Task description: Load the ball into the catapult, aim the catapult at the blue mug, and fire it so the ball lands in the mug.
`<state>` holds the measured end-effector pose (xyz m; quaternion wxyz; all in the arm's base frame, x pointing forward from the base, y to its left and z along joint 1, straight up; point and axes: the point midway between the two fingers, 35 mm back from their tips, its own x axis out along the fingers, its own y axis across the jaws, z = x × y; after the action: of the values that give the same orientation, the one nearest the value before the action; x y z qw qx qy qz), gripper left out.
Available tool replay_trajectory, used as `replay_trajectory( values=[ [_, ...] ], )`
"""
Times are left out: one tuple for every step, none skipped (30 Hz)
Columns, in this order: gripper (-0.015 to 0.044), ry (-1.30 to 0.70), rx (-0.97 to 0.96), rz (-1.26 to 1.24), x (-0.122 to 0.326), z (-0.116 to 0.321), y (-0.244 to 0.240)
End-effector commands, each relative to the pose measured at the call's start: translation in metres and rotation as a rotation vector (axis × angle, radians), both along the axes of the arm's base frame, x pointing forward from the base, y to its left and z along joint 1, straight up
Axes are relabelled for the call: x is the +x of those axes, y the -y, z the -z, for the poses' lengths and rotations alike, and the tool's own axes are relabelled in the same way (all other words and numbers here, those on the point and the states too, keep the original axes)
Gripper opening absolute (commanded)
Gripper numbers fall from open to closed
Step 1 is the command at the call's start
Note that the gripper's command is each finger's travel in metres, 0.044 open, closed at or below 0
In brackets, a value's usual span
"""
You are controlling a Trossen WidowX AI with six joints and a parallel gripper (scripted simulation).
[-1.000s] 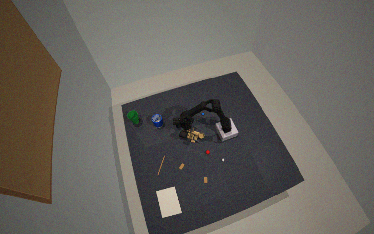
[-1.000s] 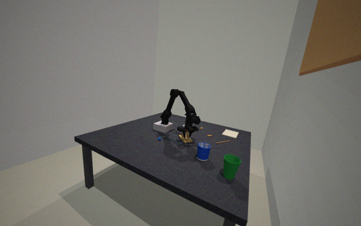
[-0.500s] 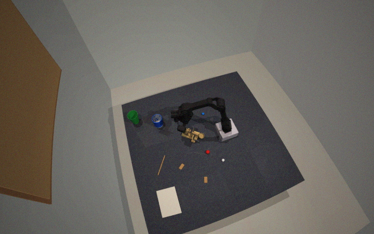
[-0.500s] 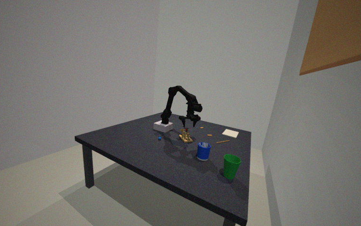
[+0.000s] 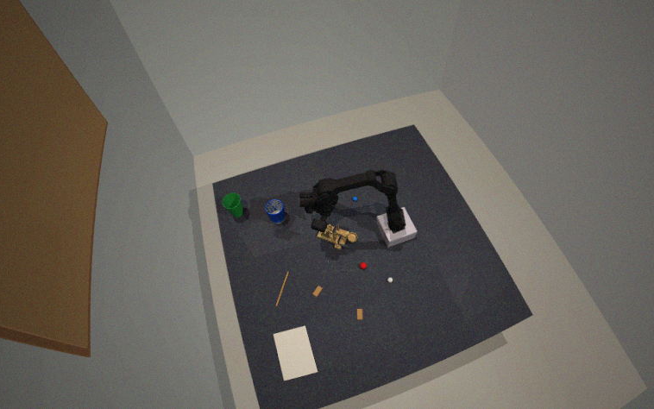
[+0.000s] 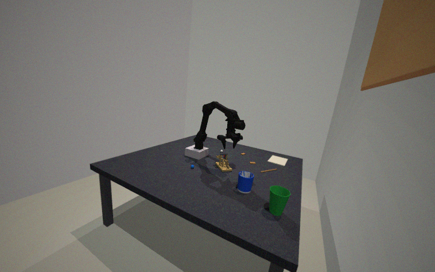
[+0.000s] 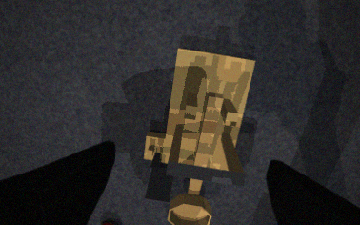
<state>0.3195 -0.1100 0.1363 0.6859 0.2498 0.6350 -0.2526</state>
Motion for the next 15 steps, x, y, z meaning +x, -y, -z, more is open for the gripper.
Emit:
replay_trajectory(
  values=[
    [0.0300,-0.038,0.012,-0.110,-0.001,0.024,-0.044],
    [0.0300,-0.039,0.012,-0.144,-0.002,0.028,-0.057],
    [0.0300,-0.040,0.012,-0.179,-0.004,0.033,-0.070],
    [0.0300,-0.040,0.011,-0.213,-0.006,0.038,-0.083],
    [0.0300,-0.041,0.011,-0.247,-0.009,0.043,-0.095],
    [0.0300,-0.042,0.011,-0.282,-0.012,0.048,-0.107],
    [0.0300,-0.043,0.010,-0.316,-0.016,0.053,-0.119],
    [0.0300,-0.044,0.010,-0.350,-0.021,0.057,-0.131],
    [0.0300,-0.045,0.009,-0.385,-0.026,0.062,-0.142],
    [0.0300,-0.045,0.009,-0.419,-0.032,0.067,-0.153],
    [0.0300,-0.046,0.009,-0.453,-0.038,0.072,-0.163],
    [0.0300,-0.047,0.008,-0.487,-0.044,0.077,-0.173],
    [0.0300,-0.048,0.007,-0.522,-0.051,0.082,-0.183],
    [0.0300,-0.049,0.007,-0.556,-0.059,0.086,-0.192],
    [0.0300,-0.050,0.006,-0.590,-0.067,0.091,-0.201]
  ],
)
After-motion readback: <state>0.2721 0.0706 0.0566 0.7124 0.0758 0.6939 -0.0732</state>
